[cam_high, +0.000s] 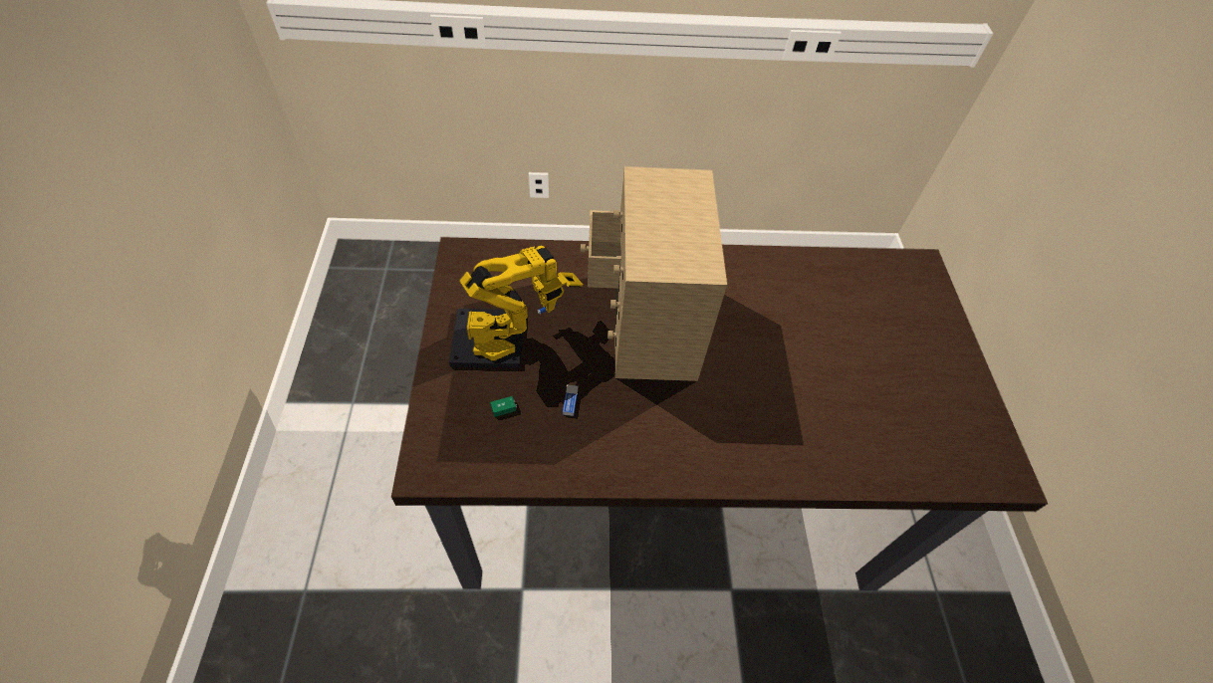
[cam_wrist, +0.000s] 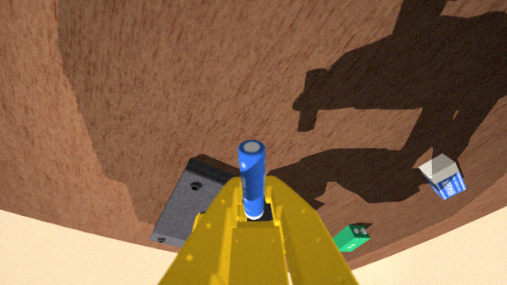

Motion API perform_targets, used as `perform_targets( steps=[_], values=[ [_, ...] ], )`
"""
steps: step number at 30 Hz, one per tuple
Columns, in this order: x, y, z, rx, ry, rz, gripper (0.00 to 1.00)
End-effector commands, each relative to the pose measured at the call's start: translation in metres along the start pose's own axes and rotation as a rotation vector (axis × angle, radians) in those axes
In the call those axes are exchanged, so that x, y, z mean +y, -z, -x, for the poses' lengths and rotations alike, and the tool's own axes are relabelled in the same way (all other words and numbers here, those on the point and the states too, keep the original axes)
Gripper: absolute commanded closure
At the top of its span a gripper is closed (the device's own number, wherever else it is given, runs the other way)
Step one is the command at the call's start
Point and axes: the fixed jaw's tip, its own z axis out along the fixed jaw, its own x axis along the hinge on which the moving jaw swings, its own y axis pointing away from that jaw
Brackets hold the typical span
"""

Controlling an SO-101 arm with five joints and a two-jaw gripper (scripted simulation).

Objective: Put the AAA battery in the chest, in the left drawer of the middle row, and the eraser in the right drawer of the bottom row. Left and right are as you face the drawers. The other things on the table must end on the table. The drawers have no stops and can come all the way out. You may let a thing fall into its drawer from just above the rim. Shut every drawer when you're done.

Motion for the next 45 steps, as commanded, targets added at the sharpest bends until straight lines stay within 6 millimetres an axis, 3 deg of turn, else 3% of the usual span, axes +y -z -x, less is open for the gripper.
perform_targets(
  steps=[1,5,17,22,34,39,45],
  values=[
    [0.001,0.001,0.002,-0.006,0.002,0.001,1.00],
    [0.001,0.001,0.002,-0.006,0.002,0.001,1.00],
    [0.001,0.049,0.002,-0.311,-0.003,-0.008,1.00],
    [0.001,0.049,0.002,-0.311,-0.003,-0.008,1.00],
    [0.000,0.094,0.009,-0.741,-0.012,-0.020,1.00],
    [0.000,0.094,0.009,-0.741,-0.012,-0.020,1.00],
    [0.000,0.119,0.009,-0.882,-0.019,-0.024,1.00]
  ],
)
